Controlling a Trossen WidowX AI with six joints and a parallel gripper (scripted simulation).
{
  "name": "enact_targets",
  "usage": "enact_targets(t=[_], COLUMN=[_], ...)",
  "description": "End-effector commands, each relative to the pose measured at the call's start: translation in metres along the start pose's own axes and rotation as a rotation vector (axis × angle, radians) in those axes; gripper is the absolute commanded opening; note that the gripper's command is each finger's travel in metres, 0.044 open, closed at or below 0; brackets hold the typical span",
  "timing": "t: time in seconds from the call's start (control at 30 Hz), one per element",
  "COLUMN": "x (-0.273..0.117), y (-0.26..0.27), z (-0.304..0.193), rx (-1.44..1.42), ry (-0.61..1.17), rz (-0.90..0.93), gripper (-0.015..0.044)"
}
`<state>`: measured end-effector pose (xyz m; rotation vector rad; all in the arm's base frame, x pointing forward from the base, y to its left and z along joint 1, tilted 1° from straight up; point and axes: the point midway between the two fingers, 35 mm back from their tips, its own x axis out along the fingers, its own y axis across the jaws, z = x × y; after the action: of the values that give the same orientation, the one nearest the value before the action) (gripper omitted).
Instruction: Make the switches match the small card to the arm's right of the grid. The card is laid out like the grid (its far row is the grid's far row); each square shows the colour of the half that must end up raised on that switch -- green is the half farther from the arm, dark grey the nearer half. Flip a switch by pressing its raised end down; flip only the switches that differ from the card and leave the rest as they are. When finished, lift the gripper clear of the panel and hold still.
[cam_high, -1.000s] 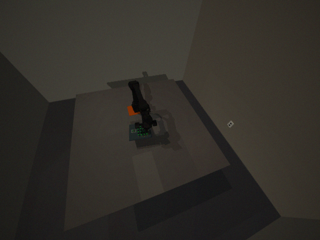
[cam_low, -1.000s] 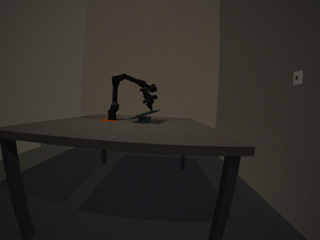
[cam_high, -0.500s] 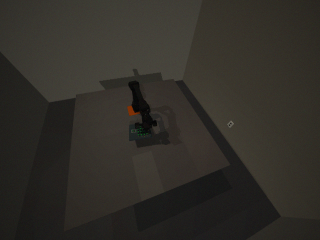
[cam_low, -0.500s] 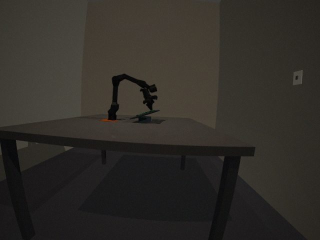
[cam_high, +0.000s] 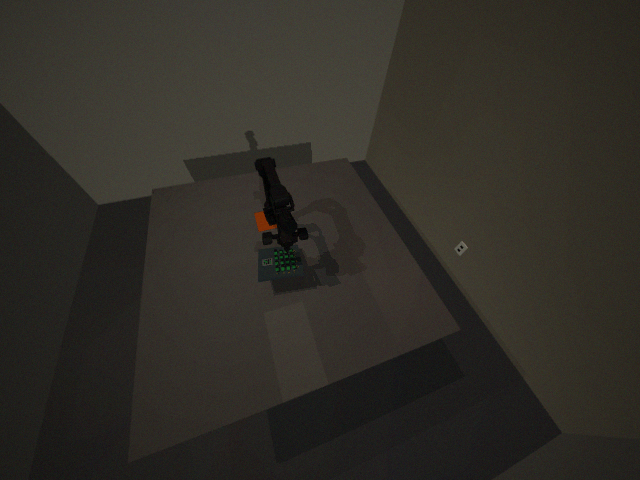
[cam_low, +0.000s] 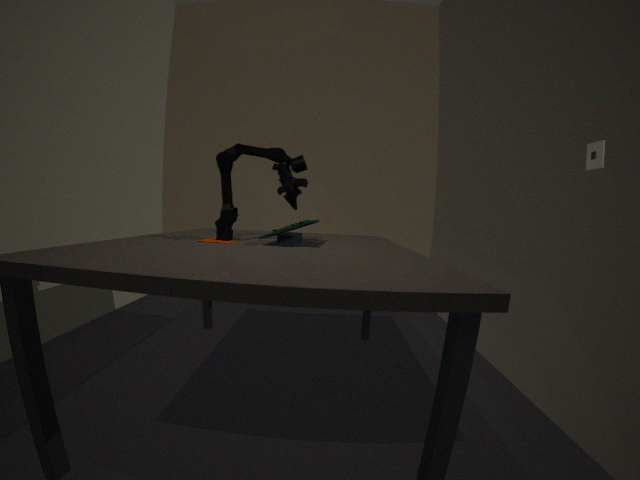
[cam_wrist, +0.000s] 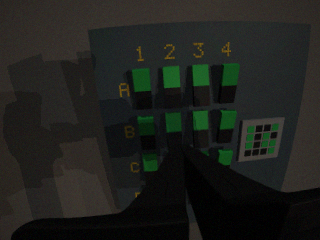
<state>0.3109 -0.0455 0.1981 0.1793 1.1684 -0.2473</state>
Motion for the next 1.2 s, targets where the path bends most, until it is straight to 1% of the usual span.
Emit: enact_targets(t=[0.0,0.13,0.23,0.3,1.17], x=[-0.001,0.001,0.026,0.034,0.058], y=[-0.026,-0.027,-0.028,-0.028,-0.028], z=[-0.024,-0.025,-0.025,-0.026,-0.026], rx=[0.006,0.006,0.006,0.006,0.006], ry=[0.0,-0.001,-0.021,-0.027,-0.028], rz=[-0.003,-0.003,-0.003,-0.003,-0.003], gripper=[0.0,0.0,0.0,0.0,0.0])
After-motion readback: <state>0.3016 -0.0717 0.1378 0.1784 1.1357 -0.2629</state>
